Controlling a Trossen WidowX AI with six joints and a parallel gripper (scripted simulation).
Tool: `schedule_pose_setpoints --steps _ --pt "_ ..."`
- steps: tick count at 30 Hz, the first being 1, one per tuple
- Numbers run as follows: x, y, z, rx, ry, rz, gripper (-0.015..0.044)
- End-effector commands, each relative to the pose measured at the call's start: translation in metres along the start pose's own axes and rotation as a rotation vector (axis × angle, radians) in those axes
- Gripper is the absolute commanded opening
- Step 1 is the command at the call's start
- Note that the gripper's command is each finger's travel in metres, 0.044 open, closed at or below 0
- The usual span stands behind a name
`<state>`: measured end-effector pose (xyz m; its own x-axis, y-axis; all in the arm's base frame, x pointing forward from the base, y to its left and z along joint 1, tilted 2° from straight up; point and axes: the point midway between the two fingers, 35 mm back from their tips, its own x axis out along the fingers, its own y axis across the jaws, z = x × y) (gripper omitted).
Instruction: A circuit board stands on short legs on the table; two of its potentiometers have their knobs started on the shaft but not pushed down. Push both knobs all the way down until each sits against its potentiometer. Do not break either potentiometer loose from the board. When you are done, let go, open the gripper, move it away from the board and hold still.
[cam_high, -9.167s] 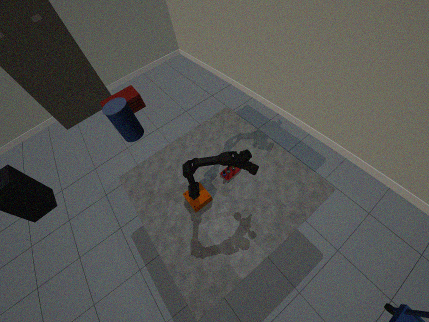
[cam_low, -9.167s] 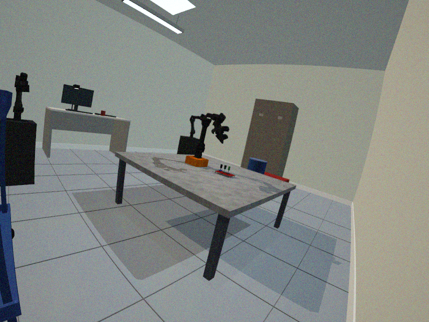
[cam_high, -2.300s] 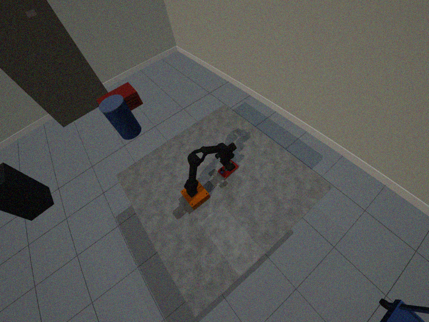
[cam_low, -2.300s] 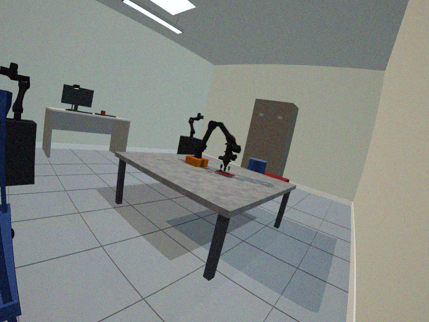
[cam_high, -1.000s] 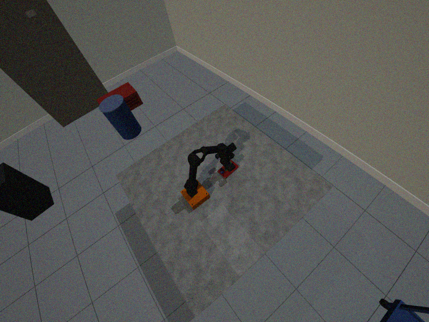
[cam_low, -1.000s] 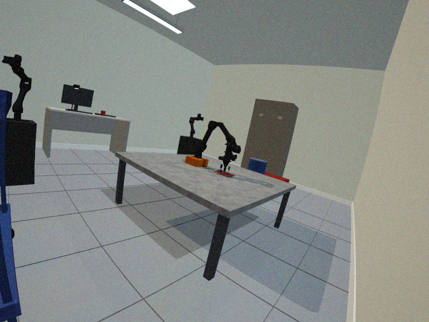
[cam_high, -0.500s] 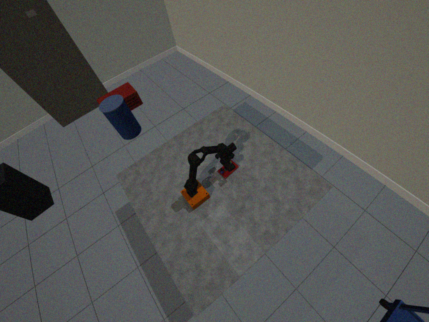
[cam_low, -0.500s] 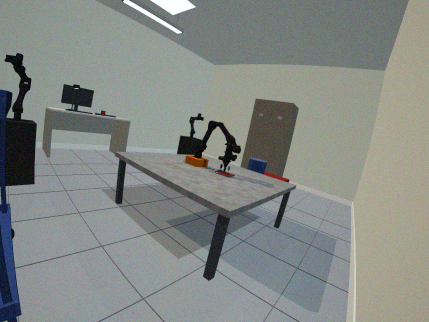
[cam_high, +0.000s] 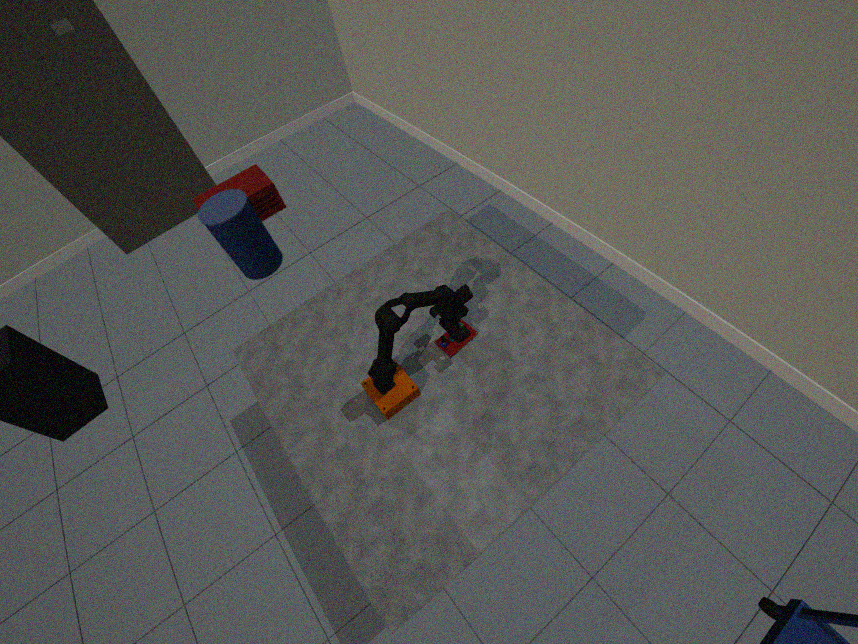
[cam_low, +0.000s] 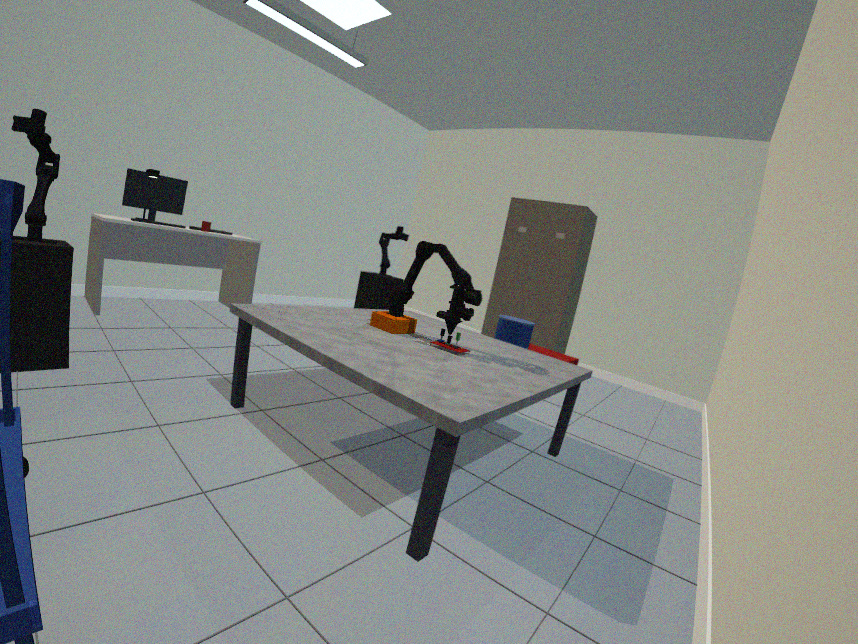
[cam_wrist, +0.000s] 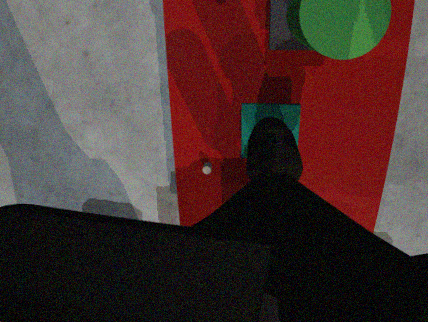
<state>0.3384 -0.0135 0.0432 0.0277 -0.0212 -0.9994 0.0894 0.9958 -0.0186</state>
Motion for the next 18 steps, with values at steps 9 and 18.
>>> schedule_pose_setpoints --steps 9,18 --pt "-0.004 0.000 0.000 0.000 -0.003 0.000 0.0157" --pt "-0.023 0.019 0.018 -0.074 -0.111 0.010 0.0026"
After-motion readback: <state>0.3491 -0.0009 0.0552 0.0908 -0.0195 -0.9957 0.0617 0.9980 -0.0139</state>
